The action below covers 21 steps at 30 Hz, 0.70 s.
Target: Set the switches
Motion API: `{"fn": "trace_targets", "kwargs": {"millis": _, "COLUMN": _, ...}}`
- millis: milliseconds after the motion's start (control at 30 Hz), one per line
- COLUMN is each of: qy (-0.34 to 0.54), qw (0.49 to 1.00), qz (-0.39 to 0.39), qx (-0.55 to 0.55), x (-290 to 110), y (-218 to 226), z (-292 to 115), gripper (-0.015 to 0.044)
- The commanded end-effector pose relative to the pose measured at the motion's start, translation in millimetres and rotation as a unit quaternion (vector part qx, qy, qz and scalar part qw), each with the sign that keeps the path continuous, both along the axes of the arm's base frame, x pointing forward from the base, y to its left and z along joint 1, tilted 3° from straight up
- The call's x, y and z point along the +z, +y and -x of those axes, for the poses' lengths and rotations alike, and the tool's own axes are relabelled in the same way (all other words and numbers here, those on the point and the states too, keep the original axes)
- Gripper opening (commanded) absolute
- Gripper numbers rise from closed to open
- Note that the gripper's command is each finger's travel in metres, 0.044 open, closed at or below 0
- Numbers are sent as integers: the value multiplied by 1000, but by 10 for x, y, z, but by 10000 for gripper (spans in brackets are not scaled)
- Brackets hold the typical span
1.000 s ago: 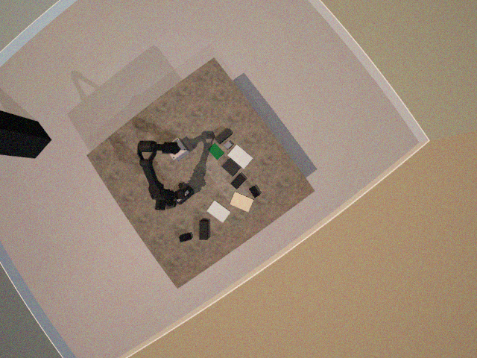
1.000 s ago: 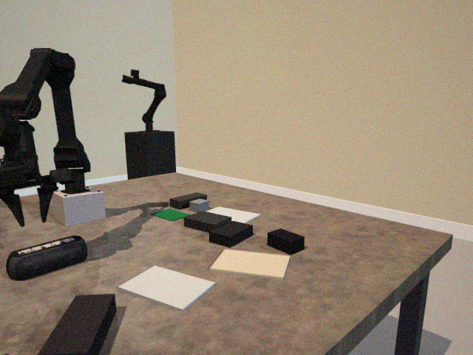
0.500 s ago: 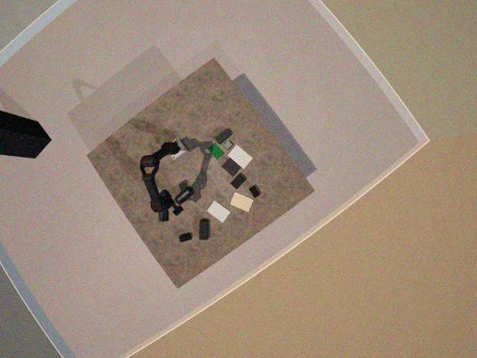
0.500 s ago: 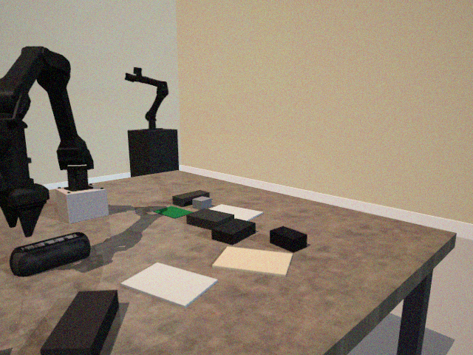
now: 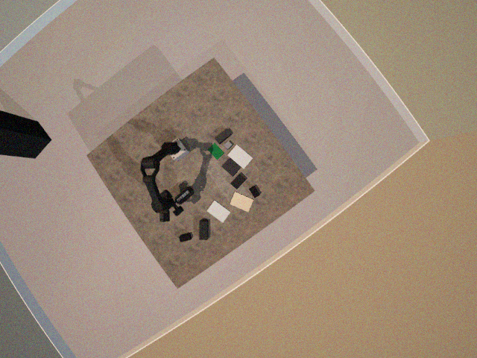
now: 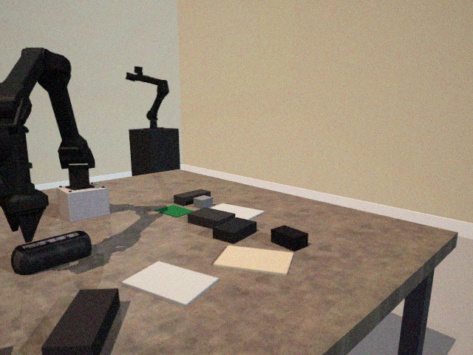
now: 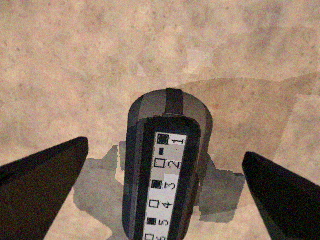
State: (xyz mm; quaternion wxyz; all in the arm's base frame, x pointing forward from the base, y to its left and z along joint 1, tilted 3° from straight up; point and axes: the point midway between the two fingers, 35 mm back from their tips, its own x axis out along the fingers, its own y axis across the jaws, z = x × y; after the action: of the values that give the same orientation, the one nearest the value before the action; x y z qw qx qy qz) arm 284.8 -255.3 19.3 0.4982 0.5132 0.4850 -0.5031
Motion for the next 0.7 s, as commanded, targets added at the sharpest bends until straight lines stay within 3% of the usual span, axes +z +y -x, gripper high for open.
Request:
{"fn": "trace_targets", "kwargs": {"millis": 0, "qy": 8, "qw": 1000, "qz": -5, "qx": -4, "x": -112, "y": 11, "z": 22, "gripper": 440}}
{"fn": "trace_targets", "kwargs": {"millis": 667, "qy": 8, "qw": 1000, "qz": -8, "qx": -10, "x": -437, "y": 11, "z": 21, "gripper": 440}}
